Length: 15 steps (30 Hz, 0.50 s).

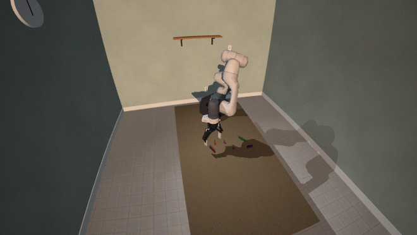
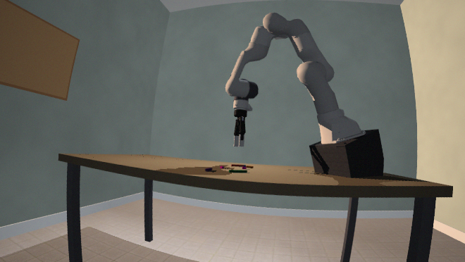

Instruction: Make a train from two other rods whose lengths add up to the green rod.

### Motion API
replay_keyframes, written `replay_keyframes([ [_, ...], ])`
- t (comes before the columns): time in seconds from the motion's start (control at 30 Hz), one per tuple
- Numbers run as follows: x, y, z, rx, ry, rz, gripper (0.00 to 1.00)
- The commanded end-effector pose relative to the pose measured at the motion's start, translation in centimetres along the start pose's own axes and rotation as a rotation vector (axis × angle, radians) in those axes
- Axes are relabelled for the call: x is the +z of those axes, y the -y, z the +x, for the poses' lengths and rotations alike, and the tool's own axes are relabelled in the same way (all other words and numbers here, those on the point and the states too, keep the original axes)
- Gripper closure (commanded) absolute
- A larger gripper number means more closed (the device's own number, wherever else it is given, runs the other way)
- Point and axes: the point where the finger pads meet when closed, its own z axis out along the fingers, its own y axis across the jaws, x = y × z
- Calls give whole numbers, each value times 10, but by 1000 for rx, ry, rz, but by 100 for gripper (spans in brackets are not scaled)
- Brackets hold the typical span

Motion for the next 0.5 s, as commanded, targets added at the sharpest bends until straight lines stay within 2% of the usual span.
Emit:
replay_keyframes([
  [0.0,0,-1,2,8,-3,-4,0],
  [0.23,-1,-1,2,8,-3,-4,0],
  [0.47,-15,-1,2,8,-3,-4,0],
])
